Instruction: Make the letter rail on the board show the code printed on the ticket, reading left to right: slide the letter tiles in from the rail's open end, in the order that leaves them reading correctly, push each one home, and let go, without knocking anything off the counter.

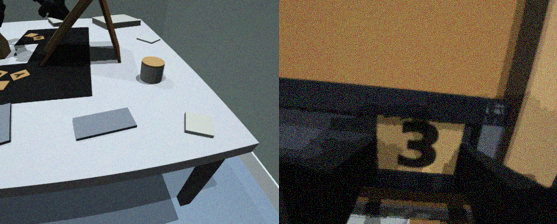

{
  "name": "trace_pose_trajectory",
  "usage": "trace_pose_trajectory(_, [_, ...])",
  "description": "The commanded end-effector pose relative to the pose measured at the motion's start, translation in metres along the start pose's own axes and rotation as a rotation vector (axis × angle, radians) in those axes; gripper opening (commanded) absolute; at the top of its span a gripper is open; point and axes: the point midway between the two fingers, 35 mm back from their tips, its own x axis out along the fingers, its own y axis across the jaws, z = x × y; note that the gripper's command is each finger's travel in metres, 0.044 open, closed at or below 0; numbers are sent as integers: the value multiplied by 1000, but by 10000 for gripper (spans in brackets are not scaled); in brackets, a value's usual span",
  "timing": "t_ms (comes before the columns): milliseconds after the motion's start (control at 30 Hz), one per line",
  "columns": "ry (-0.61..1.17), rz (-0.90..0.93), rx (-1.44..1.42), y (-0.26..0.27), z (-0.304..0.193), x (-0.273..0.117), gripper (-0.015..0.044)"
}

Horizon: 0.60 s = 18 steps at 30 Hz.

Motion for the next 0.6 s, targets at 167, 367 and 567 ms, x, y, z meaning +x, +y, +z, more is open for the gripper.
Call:
trace_pose_trajectory(167, [0, 0, 0, 0, 0, 0, 184])
trace_pose_trajectory(367, [-5, 3, -7, 0, 0, -7, 295])
trace_pose_trajectory(567, [-5, 3, -7, 0, 1, -16, 295])
